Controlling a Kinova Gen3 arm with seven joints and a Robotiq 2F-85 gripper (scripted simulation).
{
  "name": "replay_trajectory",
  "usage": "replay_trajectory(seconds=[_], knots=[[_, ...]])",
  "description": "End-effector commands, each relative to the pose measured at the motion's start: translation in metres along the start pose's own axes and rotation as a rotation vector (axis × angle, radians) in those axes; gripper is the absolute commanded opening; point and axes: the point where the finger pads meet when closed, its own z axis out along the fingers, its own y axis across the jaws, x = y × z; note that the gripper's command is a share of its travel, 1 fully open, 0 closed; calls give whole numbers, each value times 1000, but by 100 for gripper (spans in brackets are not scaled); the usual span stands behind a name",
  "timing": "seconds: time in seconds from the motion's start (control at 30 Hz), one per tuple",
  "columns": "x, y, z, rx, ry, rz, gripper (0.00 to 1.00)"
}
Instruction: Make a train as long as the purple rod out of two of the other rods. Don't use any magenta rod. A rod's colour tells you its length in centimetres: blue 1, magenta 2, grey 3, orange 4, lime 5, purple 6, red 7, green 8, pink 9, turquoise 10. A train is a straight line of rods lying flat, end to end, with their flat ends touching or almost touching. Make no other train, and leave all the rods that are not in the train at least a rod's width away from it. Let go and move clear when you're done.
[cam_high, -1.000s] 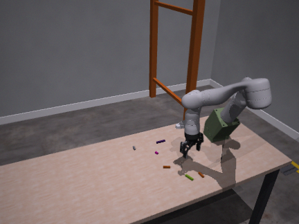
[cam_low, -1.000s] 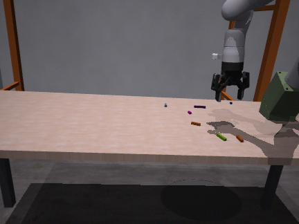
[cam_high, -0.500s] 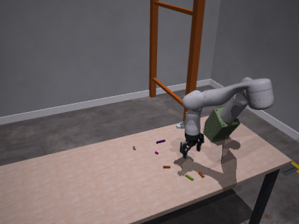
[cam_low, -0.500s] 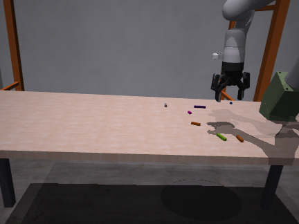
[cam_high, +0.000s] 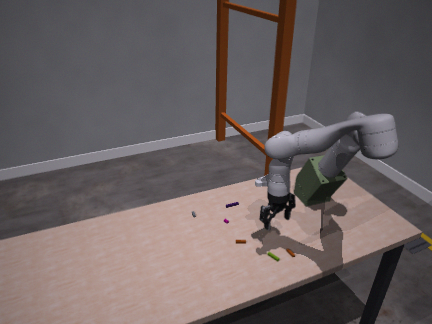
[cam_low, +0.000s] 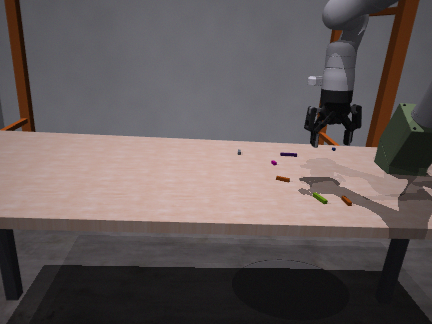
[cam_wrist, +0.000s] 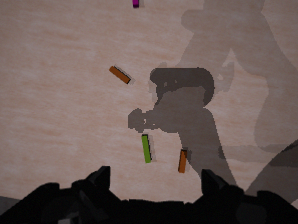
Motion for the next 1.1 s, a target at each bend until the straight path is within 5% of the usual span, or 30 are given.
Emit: replay_trajectory(seconds=[0.0,1.07], knots=[[-1,-3,-1,12,6,24,100],[-6,-7,-2,27,21,78,100]])
